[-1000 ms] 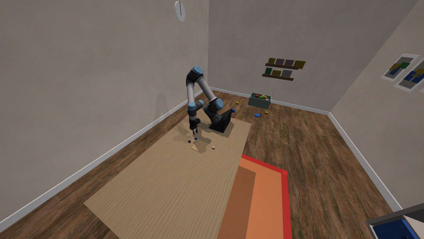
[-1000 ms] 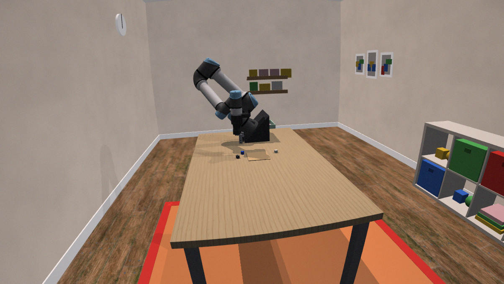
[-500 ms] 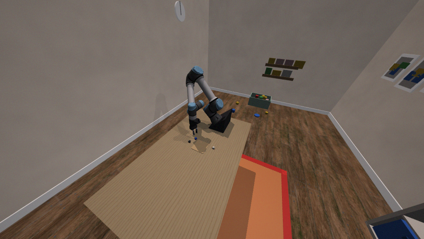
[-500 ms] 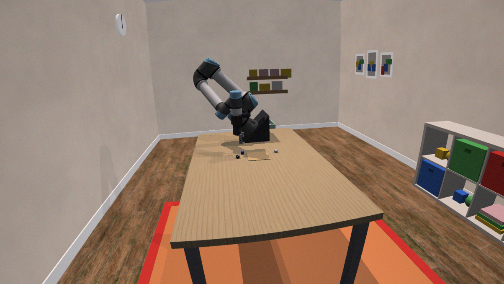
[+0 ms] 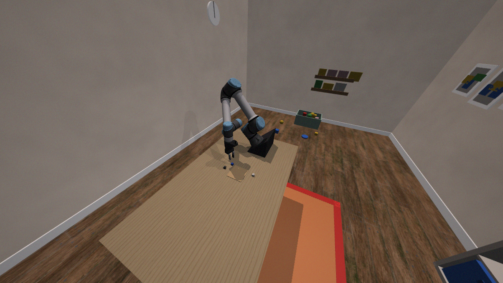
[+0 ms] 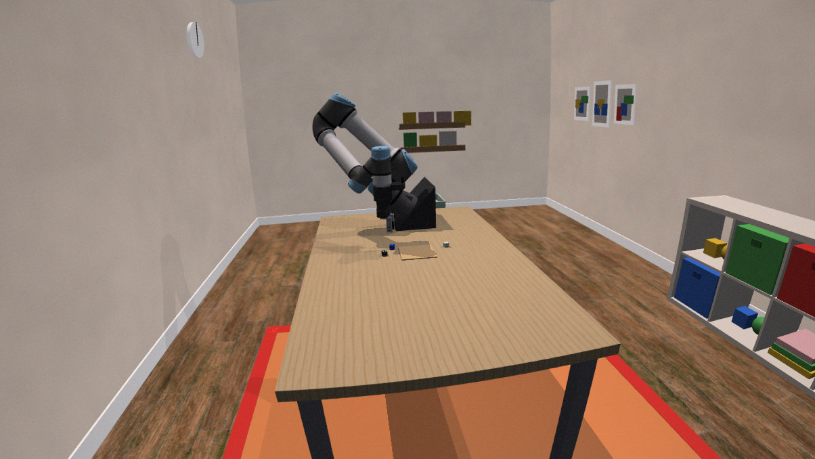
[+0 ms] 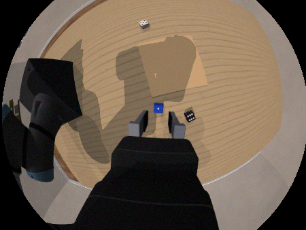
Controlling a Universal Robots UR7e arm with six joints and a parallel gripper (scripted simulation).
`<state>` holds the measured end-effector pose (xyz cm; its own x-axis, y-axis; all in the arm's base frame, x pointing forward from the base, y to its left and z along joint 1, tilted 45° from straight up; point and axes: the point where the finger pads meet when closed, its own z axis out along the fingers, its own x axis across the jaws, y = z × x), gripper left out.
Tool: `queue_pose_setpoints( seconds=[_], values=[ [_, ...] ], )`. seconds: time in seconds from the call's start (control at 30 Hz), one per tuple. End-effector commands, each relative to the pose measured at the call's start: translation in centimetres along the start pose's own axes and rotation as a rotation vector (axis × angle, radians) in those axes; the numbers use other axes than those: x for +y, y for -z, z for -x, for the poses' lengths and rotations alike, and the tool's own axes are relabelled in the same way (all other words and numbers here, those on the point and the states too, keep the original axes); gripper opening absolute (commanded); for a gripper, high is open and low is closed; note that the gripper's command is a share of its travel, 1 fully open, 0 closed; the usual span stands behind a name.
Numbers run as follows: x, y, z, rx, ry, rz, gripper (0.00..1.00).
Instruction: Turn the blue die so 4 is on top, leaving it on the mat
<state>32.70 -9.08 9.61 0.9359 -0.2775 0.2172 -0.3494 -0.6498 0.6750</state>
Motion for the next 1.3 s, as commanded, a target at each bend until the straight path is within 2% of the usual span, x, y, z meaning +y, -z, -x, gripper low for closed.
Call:
queue_pose_setpoints(
  seconds=[0.0, 0.63, 1.27],
  values=[
    [-0.1, -0.2, 0.2, -0.003, 0.002, 0.000, 0.70],
    [-0.1, -1.7, 0.1, -0.003, 0.002, 0.000, 0.70],
    [-0.1, -4.4, 0.1, -0.003, 0.002, 0.000, 0.70]
  ],
)
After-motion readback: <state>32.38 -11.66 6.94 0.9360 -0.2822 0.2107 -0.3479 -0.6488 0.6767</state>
